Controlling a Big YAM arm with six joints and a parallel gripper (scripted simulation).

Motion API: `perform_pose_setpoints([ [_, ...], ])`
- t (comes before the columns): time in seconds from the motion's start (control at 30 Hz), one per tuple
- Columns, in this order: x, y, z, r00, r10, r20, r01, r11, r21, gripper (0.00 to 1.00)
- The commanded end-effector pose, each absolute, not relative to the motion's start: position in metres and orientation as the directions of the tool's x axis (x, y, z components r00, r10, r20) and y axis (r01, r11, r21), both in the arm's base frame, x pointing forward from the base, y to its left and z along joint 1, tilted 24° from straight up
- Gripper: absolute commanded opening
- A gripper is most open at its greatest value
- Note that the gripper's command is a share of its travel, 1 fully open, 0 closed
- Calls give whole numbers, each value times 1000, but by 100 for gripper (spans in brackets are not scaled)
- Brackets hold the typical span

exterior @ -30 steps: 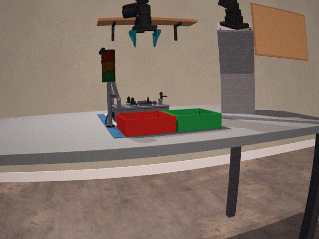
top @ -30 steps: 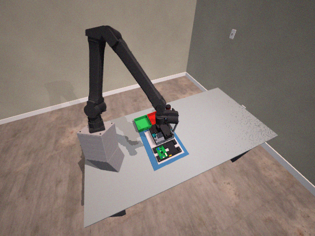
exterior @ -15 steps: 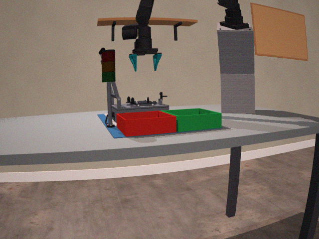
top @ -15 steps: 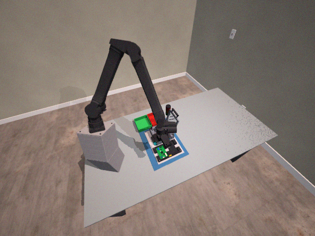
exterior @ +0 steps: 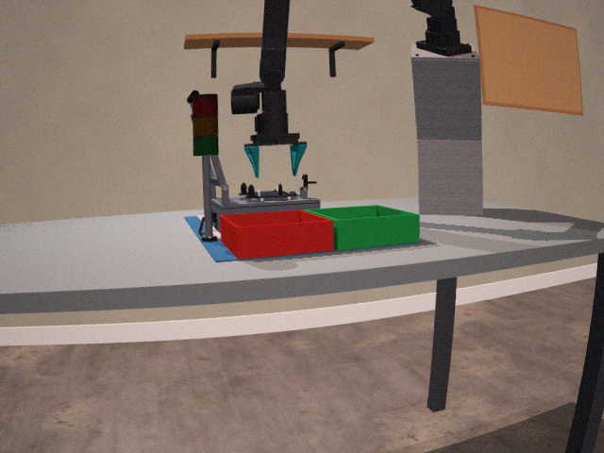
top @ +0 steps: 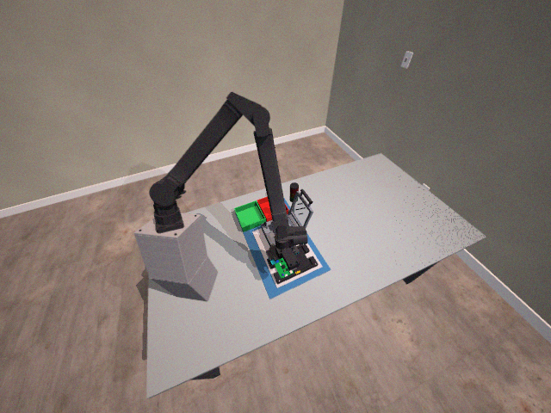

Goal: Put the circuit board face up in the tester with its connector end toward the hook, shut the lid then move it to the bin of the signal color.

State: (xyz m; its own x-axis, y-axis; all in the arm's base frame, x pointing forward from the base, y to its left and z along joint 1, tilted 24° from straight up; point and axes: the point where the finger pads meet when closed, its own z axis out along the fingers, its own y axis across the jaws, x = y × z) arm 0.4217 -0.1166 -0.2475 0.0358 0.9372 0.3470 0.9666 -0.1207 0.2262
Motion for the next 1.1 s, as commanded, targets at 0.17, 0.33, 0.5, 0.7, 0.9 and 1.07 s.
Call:
perform_pose_setpoints([
  [0.17,431,-113,-272,62,937,343,962,-147,229,92],
  [0.33,433,-109,-277,58,937,344,963,-143,229,92],
  [0.5,425,-112,-279,68,936,346,964,-151,220,92],
  [0.7,425,-112,-279,68,936,346,964,-151,220,92],
  [0.9,425,-112,-279,68,936,346,964,-151,220,92],
  [1.07,425,-112,-279,68,936,346,964,-151,220,92],
])
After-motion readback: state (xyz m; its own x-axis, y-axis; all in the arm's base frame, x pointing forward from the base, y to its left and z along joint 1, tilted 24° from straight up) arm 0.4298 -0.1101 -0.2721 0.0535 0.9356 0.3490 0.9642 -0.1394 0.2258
